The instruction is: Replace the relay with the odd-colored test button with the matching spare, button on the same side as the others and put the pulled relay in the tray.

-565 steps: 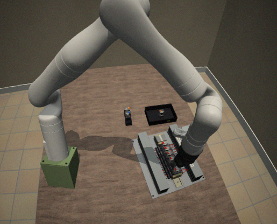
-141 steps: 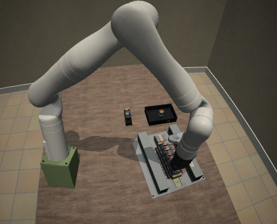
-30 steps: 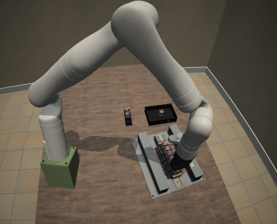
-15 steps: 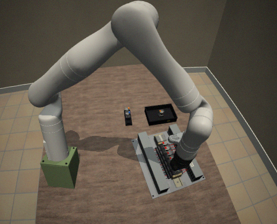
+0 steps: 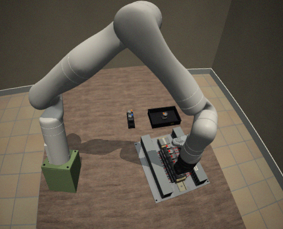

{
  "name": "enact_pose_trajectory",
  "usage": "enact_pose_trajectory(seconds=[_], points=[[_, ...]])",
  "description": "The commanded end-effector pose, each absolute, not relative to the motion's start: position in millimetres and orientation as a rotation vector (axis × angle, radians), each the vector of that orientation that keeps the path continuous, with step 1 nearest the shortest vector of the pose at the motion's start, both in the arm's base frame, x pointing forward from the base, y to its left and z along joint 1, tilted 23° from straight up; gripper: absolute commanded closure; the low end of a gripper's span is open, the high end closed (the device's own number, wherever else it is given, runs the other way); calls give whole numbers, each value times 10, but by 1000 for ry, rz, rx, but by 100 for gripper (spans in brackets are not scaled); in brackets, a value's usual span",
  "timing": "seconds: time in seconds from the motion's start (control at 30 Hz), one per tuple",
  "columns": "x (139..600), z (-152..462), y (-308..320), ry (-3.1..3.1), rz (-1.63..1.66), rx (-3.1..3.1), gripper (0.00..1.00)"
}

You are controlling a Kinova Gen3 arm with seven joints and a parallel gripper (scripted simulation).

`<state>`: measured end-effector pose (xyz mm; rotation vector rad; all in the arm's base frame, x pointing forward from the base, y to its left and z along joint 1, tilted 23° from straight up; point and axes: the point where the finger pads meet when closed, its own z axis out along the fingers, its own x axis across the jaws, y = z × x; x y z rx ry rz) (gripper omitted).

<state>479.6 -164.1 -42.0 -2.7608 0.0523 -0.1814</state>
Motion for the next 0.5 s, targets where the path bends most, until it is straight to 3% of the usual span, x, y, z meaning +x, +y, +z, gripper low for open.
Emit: enact_pose_trajectory(seconds=[0.0, 0.47], points=[[4801, -424, -1640, 57, -185, -2760, 100], [4798, -405, -1647, 56, -184, -2761, 100]])
